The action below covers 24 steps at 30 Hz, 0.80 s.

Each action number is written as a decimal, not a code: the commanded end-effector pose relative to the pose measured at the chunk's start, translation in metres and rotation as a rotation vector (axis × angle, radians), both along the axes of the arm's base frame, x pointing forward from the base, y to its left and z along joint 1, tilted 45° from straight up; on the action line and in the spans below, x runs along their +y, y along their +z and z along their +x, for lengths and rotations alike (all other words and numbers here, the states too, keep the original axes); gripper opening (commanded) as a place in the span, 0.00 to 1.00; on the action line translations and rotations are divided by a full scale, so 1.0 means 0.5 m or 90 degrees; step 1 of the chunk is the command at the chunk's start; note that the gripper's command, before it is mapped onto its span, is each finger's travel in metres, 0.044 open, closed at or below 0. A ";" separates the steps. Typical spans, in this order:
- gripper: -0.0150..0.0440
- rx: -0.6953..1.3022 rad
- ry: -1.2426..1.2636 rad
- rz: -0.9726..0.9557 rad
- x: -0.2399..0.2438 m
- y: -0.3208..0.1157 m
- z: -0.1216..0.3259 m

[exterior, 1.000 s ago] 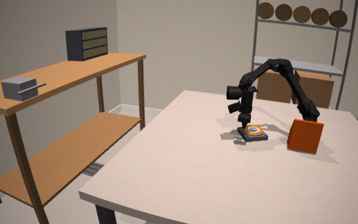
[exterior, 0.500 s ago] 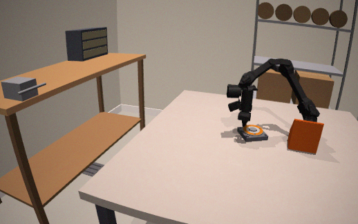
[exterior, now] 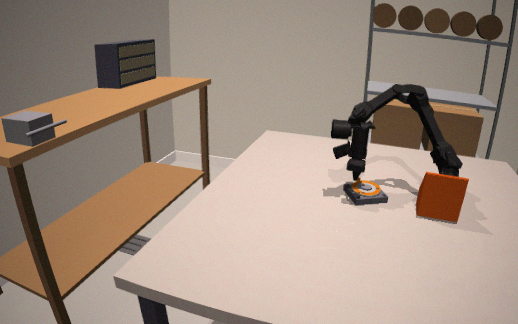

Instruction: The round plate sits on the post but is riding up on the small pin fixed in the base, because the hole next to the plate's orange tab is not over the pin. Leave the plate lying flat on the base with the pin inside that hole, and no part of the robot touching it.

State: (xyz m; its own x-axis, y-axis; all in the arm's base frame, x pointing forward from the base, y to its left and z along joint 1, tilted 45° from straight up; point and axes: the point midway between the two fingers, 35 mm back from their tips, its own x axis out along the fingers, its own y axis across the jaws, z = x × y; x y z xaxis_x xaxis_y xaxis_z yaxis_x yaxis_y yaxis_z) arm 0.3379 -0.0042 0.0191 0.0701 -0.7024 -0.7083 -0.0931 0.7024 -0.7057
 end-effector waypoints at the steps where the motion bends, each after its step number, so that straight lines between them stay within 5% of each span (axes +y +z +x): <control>1: 0.25 0.000 0.000 -0.002 -0.008 0.008 -0.005; 24: 0.25 0.001 0.000 -0.001 0.048 0.073 -0.025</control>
